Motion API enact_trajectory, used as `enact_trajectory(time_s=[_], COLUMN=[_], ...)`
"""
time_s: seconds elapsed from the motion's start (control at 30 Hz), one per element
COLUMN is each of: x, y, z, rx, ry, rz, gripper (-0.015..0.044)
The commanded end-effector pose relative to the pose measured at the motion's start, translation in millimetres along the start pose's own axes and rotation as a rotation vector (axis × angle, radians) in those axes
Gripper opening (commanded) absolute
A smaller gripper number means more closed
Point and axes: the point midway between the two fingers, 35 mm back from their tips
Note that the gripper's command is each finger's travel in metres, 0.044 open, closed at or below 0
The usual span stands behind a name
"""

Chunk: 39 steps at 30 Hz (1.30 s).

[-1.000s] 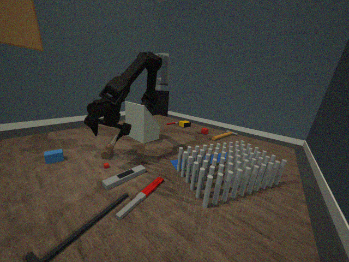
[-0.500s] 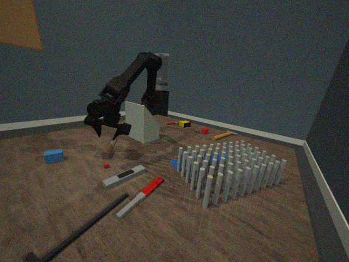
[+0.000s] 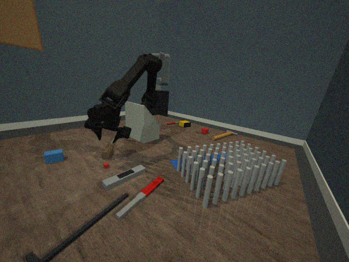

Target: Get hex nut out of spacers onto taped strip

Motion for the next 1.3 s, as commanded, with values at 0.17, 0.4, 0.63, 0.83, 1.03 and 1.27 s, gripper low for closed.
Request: enact_trajectory(time_s=[0.17,0.4,0.63,0.83,1.03,1.27], x=[15.7,26.4,37.2,46.5,51.8,51.8], y=[-5.3,-8.5,-11.8,-14.5,-16.1,-16.1], z=[-4.8,-7.7,-10.3,-12.1,-12.9,-12.9], rx=[0.002,0.002,0.001,0.001,0.001,0.001], ry=[0.0,0.0,-0.001,-0.001,-0.001,-0.001], rz=[-0.005,-0.006,-0.006,-0.007,-0.007,-0.007], gripper=[0.028,0.028,0.028,0.028,0.0254,0.0168])
Point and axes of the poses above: the point midway between the two fingers, 35 mm back from their tips, its own x axis out along the fingers, its own y axis across the jaws, z = x × y, and after that the axes turned 1 degree about -x, right-handed
